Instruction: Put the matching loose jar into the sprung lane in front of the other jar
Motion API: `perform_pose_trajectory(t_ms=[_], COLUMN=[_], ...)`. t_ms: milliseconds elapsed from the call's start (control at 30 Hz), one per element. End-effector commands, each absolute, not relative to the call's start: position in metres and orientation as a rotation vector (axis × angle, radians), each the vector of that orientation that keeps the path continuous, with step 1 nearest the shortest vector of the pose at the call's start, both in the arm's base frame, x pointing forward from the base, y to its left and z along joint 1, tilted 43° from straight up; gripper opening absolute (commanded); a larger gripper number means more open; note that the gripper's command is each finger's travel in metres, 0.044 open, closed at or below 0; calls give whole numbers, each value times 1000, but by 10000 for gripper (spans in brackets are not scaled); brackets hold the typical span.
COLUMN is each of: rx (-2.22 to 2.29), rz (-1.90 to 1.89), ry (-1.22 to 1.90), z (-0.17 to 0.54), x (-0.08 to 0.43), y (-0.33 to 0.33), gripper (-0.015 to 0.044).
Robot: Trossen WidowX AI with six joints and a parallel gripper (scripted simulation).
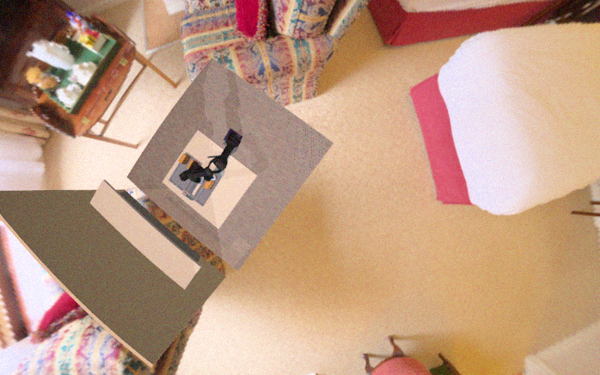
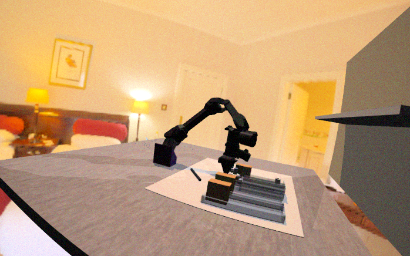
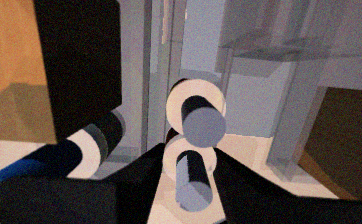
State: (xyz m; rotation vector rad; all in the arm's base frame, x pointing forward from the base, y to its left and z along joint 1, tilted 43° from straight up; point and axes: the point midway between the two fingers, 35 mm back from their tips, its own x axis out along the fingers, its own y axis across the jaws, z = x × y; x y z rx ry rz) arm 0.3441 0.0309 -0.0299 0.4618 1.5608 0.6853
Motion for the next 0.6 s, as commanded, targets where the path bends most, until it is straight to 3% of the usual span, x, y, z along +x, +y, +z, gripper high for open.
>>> perform_pose_trajectory(t_ms=[0, 567], rx=[465, 465], rz=[695, 695], ry=[1542, 1543], z=[-29, -29], x=[347, 344], y=[33, 33], gripper=[0, 0])
